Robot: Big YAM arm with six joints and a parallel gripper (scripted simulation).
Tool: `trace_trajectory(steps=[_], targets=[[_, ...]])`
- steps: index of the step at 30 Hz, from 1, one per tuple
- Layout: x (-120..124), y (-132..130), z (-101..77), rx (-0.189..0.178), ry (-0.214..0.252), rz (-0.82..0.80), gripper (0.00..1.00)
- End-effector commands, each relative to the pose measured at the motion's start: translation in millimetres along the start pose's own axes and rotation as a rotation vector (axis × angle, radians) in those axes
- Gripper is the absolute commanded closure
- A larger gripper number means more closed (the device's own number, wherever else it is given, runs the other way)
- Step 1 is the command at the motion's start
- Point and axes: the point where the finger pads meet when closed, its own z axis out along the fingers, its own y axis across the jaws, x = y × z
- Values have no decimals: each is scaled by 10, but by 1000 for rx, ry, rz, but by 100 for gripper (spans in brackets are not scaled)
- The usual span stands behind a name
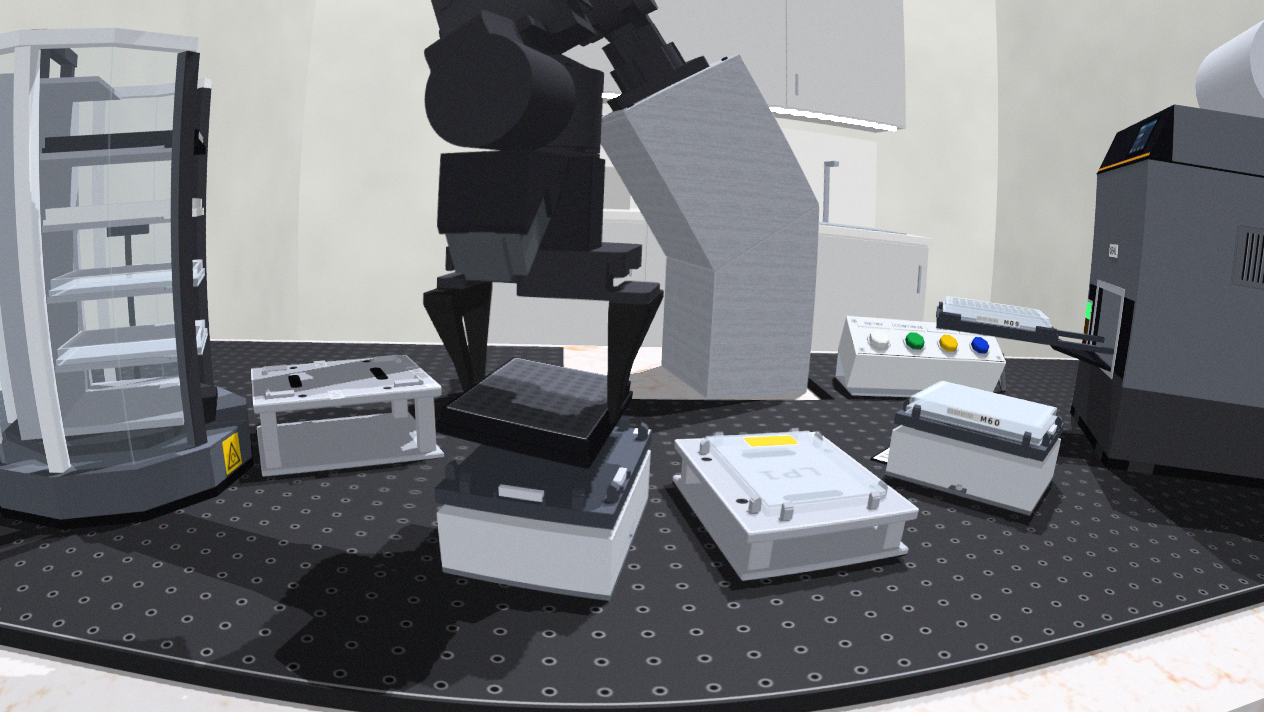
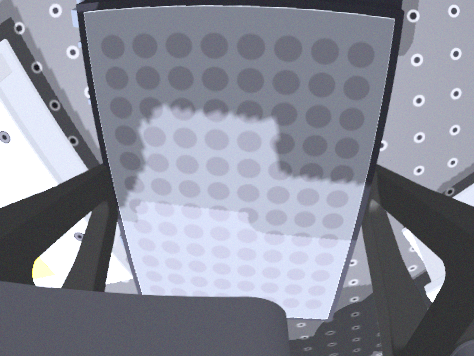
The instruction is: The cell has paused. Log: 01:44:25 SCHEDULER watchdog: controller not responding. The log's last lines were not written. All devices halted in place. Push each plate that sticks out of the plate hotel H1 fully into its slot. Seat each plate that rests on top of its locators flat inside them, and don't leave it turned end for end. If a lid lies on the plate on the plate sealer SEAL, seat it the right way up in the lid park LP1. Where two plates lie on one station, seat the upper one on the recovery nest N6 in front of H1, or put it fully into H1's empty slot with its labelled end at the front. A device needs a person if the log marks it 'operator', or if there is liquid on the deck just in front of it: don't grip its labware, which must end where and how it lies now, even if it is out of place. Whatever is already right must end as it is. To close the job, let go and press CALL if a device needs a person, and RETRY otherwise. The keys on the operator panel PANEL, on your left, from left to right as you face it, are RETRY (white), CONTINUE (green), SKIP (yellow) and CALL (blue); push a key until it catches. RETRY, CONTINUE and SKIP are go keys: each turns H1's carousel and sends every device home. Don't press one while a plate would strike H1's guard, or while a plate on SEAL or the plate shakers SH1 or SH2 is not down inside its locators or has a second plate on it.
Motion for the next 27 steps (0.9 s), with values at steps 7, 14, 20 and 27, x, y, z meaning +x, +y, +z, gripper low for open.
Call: trace_trajectory(steps=[7, 14, 20, 27], targets=[[-72, 78, -245, -2, -25, -5, 16], [-67, 116, -199, -3, -21, -7, 16], [-52, 112, -205, -3, -22, -9, 16], [-60, 107, -212, -3, -26, -8, 16]])
